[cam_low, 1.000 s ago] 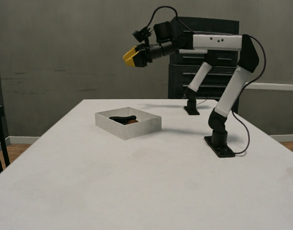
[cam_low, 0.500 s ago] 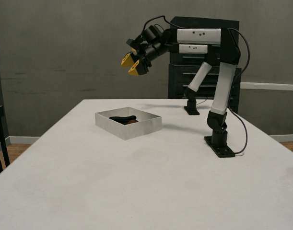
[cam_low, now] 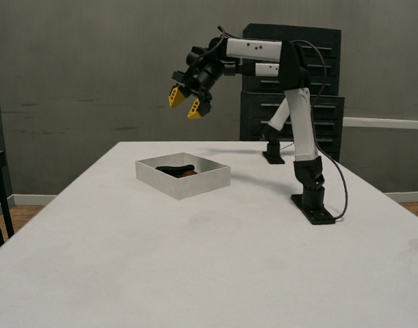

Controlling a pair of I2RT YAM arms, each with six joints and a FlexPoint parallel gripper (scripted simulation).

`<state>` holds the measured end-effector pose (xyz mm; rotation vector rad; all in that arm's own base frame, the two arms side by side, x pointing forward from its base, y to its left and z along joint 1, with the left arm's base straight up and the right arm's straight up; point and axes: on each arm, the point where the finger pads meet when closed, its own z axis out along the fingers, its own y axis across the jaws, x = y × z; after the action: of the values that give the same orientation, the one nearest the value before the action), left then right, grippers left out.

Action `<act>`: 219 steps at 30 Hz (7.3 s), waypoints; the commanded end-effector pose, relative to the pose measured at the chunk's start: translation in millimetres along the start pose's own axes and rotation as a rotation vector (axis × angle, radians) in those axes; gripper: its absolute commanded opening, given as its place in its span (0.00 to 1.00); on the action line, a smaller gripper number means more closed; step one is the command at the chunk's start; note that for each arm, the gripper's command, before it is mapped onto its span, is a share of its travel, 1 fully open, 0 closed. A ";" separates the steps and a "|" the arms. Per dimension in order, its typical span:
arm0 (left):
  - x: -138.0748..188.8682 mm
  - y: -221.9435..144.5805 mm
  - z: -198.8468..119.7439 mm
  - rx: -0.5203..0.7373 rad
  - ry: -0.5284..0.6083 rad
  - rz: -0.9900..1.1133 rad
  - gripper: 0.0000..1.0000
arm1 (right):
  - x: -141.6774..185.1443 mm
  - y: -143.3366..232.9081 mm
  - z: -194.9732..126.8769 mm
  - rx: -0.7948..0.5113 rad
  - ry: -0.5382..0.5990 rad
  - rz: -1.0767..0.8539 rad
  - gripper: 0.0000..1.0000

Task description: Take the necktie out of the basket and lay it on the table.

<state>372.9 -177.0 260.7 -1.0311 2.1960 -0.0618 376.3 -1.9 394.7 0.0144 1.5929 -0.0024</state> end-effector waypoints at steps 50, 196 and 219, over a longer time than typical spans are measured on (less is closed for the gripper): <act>128.8 -27.9 24.3 -0.491 0.530 -0.466 0.76 | -0.5 0.0 0.0 0.000 -0.002 0.000 1.00; 215.4 17.6 141.1 -0.493 0.530 -0.466 0.76 | -0.4 0.0 0.0 0.000 -0.002 0.000 1.00; 227.0 24.1 156.4 -0.493 0.530 -0.465 0.76 | -0.4 0.0 0.0 0.000 -0.002 0.000 1.00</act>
<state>358.9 -286.5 37.3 -1.9553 2.4247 -0.0939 376.3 -1.9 394.4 0.0144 1.5940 -0.0024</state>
